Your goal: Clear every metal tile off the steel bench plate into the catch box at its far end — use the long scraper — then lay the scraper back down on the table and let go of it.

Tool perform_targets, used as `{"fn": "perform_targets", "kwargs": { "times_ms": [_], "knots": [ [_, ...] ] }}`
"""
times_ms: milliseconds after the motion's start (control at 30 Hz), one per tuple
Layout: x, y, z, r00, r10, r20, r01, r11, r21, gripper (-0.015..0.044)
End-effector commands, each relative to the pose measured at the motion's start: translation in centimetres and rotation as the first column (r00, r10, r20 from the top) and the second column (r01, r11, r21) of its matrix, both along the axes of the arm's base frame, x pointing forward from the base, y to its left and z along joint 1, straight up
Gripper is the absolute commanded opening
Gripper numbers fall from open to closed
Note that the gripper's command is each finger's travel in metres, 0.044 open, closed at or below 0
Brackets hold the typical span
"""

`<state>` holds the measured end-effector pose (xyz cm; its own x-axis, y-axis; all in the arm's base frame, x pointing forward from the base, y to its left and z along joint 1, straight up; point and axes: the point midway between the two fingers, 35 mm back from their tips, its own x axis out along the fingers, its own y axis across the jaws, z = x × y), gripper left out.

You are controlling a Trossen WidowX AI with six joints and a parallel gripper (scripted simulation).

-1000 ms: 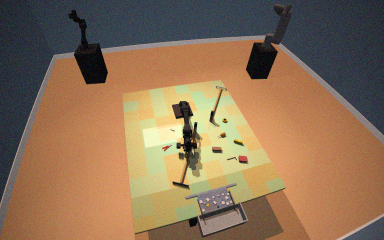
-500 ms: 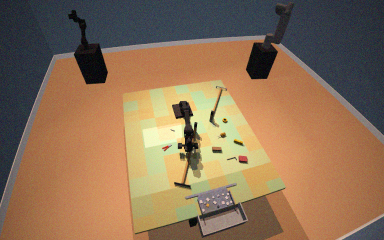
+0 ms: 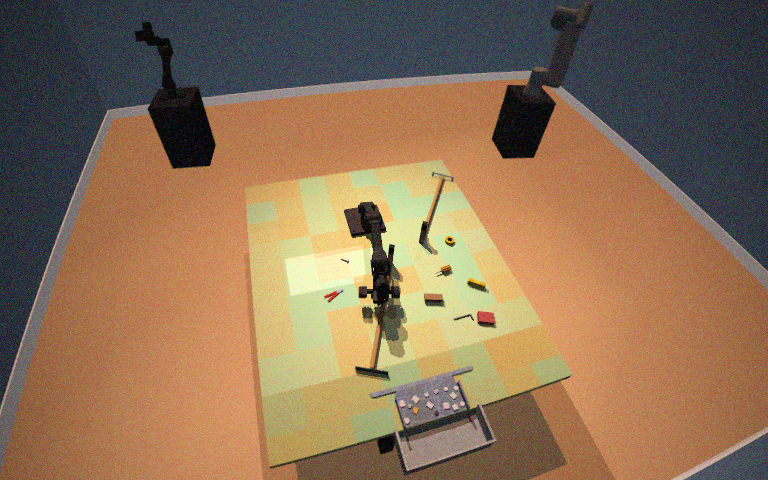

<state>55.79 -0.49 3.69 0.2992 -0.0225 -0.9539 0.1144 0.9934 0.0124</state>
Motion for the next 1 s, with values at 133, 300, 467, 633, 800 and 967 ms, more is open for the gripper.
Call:
{"fn": "perform_targets", "kwargs": {
  "times_ms": [133,300,467,633,800,967],
  "knots": [
    [0.4,1.1,0.0,1.0,0.003,0.014,-0.003,1.0,0.0,0.0],
    [0.6,1.6,0.0,1.0,0.003,0.019,-0.003,1.0,0.001,0.0],
    [0.7,2.1,0.0,1.0,0.003,0.024,-0.003,1.0,0.003,0.0],
    [0.8,2.5,0.0,1.0,0.003,0.028,-0.003,1.0,0.004,0.0],
    [1.0,3.0,0.0,0.999,0.003,0.033,-0.003,1.0,0.005,0.0],
    [1.1,3.4,0.1,0.999,0.003,0.038,-0.003,1.0,0.007,0.0]
  ]
}}
